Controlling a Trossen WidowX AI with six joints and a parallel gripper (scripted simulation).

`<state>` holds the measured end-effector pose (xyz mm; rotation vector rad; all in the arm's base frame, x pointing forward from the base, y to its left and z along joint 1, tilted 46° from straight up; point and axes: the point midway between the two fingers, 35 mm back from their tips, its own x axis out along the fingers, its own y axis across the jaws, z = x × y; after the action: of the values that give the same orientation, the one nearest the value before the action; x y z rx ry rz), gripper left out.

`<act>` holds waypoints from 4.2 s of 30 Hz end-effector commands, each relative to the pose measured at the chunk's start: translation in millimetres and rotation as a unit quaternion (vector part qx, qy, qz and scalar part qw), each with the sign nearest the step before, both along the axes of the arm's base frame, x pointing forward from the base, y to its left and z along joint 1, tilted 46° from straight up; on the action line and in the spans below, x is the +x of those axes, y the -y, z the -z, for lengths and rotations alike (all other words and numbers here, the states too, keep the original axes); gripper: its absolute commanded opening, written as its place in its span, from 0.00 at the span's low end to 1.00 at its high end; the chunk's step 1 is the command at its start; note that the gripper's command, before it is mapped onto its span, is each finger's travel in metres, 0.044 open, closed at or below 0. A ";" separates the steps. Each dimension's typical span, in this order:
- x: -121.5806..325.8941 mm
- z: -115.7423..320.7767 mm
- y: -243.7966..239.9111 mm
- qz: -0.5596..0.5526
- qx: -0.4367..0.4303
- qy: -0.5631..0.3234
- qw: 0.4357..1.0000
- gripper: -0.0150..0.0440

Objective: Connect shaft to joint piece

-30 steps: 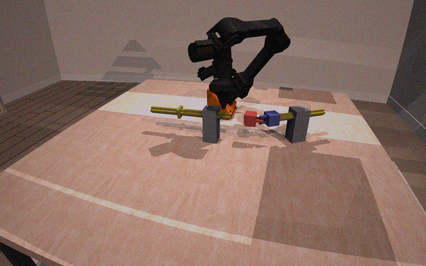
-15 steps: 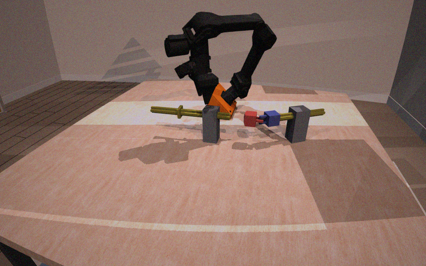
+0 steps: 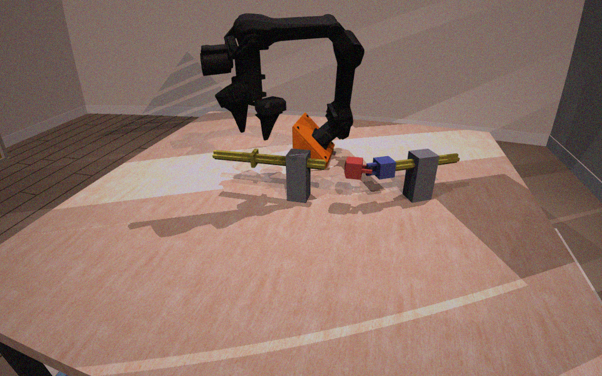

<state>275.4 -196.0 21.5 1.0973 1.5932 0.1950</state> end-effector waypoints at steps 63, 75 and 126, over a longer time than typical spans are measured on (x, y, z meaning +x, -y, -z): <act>-15.8 109.6 13.2 0.273 -0.003 -0.359 0.893 1.00; -15.6 114.8 7.9 0.307 -0.004 -0.398 0.864 1.00; -16.9 134.1 -12.0 0.307 -0.004 -0.398 0.864 0.37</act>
<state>258.4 -184.1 -112.5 1.7477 1.8207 -0.7886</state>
